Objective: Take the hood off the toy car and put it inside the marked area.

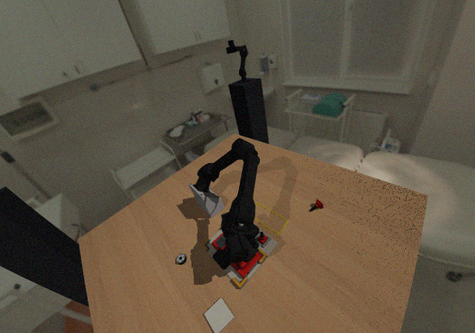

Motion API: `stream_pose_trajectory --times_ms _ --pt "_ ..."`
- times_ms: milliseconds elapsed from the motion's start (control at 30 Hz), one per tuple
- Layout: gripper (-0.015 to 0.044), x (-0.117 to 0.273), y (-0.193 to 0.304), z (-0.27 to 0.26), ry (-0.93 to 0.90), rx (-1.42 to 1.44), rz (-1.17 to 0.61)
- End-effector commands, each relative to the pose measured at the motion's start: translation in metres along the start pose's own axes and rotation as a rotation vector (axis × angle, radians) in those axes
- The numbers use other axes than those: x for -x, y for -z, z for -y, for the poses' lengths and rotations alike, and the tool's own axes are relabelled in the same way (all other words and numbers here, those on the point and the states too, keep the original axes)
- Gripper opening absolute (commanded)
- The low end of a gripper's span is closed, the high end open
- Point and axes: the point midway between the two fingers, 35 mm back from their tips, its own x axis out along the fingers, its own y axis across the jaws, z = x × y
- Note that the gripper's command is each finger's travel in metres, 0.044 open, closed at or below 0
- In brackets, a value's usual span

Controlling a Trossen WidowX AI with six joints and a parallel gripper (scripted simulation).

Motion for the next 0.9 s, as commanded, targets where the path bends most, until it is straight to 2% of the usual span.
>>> stream_pose_trajectory --times_ms 0,700,867 --pt "0.0000 0.003 -0.001 0.000 0.005 0.007 0.000" --pt "0.0000 0.017 -0.001 0.000 0.006 0.006 0.000" --pt "0.0000 0.031 -0.002 0.001 0.007 0.006 0.000"
